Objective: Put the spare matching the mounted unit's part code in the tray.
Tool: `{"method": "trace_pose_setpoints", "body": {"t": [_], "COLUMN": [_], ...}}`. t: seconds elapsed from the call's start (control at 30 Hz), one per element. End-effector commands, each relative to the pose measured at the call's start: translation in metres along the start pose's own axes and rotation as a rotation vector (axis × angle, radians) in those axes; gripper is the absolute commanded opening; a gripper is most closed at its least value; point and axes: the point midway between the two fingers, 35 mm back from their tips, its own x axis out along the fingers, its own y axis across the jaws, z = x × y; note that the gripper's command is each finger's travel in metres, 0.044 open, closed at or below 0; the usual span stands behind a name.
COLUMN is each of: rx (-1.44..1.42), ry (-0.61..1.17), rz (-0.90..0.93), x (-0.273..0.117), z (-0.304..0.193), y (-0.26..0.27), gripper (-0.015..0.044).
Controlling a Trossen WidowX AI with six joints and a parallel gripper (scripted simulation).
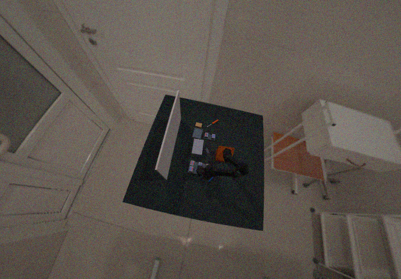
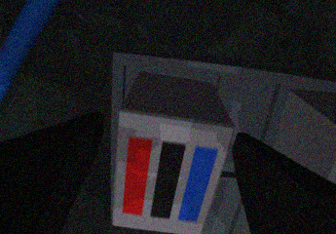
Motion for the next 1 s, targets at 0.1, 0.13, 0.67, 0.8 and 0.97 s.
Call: {"method": "trace_pose_setpoints", "body": {"t": [0.1, 0.13, 0.67, 0.8, 0.97], "rx": [0.000, 0.000, 0.000, 0.000, -0.001], "ry": [0.000, 0.000, 0.000, 0.000, 0.008], "rz": [0.000, 0.000, 0.000, 0.000, 0.000], "x": [0.000, 0.000, 0.000, 0.000, -0.015], "z": [0.000, 0.000, 0.000, 0.000, -0.001], "y": [0.000, 0.000, 0.000, 0.000, -0.003], "gripper": [0.0221, 0.0195, 0.0000, 0.0000, 0.0000]}}
